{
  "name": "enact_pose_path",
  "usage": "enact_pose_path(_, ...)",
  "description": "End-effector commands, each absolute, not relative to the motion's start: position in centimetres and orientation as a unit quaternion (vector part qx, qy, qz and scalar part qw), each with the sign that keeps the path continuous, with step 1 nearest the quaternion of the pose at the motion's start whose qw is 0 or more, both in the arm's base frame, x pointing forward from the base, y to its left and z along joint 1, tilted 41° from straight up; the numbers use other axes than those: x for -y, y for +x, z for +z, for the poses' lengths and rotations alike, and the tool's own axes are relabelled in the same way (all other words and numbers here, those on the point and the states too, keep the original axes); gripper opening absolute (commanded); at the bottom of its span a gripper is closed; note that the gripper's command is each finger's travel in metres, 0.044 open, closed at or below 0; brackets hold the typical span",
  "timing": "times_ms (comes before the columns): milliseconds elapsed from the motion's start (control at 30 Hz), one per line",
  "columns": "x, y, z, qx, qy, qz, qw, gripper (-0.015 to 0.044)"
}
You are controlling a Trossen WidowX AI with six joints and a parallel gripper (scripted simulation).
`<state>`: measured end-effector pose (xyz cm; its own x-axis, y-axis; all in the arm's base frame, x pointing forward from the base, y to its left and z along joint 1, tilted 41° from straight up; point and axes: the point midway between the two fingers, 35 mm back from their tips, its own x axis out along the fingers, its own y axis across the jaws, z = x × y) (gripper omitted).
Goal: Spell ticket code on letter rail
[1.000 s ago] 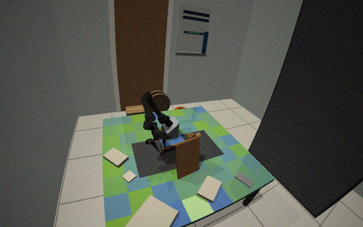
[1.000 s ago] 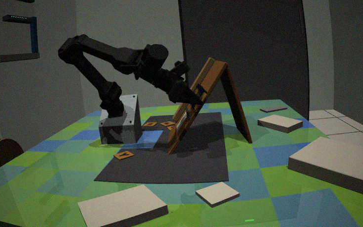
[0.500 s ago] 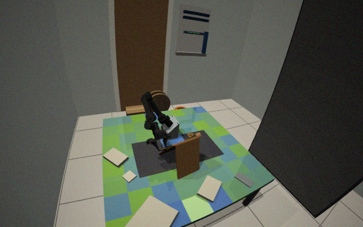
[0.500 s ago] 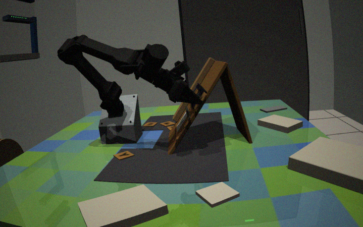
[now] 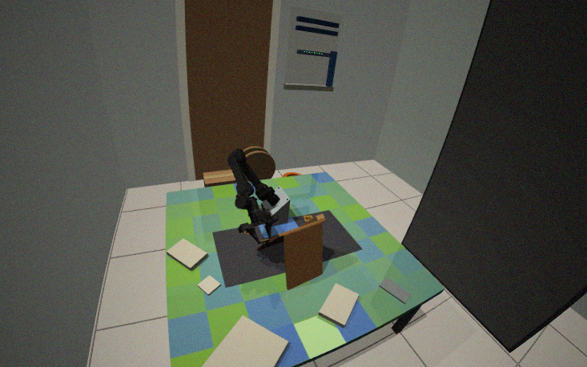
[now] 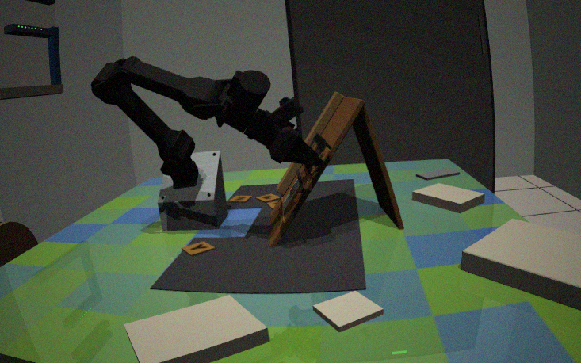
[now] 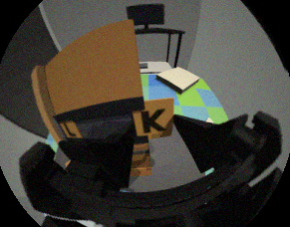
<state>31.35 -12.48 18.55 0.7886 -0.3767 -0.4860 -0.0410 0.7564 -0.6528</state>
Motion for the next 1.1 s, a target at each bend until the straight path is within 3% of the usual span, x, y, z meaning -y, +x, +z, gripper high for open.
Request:
enact_pose_path(0,12.3,31.3,18.2,-0.313,-0.334,-0.096,0.884,0.0000)
enact_pose_path(1067,11.1,31.2,17.2,-0.313,-0.334,-0.096,0.884,0.0000)
